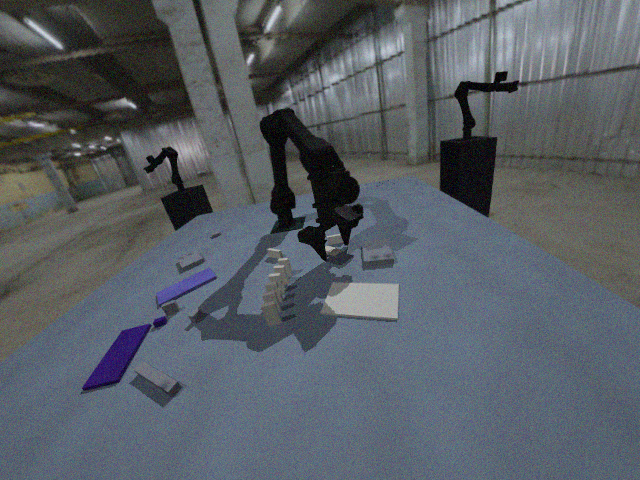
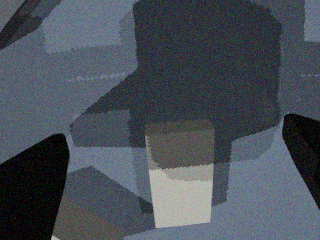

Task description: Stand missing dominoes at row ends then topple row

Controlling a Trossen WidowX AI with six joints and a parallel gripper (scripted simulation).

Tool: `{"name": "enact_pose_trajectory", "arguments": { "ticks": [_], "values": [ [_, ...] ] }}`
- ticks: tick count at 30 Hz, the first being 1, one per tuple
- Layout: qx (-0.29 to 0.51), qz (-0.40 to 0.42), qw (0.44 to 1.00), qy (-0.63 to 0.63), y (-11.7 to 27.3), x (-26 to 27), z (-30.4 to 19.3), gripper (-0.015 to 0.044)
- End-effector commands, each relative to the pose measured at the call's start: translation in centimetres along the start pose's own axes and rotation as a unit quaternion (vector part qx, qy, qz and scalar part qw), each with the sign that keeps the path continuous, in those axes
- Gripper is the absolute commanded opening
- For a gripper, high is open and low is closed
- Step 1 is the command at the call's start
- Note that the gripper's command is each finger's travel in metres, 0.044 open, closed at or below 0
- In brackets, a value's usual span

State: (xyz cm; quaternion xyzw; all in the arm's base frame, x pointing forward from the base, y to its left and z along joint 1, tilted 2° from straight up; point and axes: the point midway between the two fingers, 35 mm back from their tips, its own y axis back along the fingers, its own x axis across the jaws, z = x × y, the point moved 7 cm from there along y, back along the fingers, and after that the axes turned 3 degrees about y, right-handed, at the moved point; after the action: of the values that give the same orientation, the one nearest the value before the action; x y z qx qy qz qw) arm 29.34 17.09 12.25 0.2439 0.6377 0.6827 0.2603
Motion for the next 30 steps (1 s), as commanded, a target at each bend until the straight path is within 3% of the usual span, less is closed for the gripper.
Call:
{"name": "enact_pose_trajectory", "arguments": {
  "ticks": [1,14,24,30],
  "values": [
    [0.005,0.001,1.000,0.002,-0.4,0.0,-0.2,0.0440],
    [0.005,0.001,1.000,0.002,-0.4,0.0,-0.2,0.0107],
    [0.005,0.001,1.000,0.002,-0.2,0.0,-0.1,0.0107],
    [0.005,0.001,1.000,0.002,6.6,0.1,0.7,0.0107]
  ]
}}
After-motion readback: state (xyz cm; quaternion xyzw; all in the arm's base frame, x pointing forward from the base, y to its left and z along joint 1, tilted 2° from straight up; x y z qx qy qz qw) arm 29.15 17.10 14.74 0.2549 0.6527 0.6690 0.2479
